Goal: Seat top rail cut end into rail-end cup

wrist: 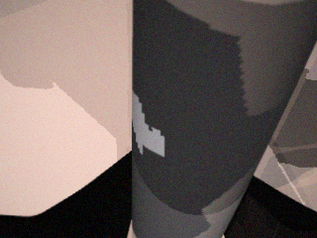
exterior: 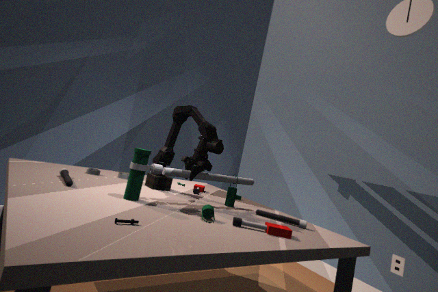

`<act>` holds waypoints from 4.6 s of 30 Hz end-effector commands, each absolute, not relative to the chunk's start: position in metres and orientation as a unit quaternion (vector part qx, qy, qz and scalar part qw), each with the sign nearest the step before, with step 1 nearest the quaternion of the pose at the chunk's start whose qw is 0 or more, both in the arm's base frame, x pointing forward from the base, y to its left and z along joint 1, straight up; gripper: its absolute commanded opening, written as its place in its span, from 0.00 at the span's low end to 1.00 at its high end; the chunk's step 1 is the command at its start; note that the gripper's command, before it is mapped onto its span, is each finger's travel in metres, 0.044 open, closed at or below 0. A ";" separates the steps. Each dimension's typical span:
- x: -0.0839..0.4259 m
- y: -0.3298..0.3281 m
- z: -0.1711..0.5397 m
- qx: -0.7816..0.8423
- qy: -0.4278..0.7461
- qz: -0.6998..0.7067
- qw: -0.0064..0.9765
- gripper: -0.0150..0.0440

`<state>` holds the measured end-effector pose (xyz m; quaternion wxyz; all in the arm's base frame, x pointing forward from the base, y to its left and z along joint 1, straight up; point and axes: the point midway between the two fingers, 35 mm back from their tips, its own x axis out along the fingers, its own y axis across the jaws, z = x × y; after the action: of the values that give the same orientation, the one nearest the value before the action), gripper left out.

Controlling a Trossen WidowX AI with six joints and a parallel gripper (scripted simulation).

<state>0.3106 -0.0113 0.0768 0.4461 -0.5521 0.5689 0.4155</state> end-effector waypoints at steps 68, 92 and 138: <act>0.311 -0.035 0.082 -0.549 0.570 0.420 0.445 0.25; 0.310 -0.033 0.081 -0.547 0.569 0.423 0.446 0.25; 0.310 -0.036 0.085 -0.549 0.571 0.420 0.443 0.25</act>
<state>0.3100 -0.0330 0.0815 0.4461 -0.5452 0.5691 0.4241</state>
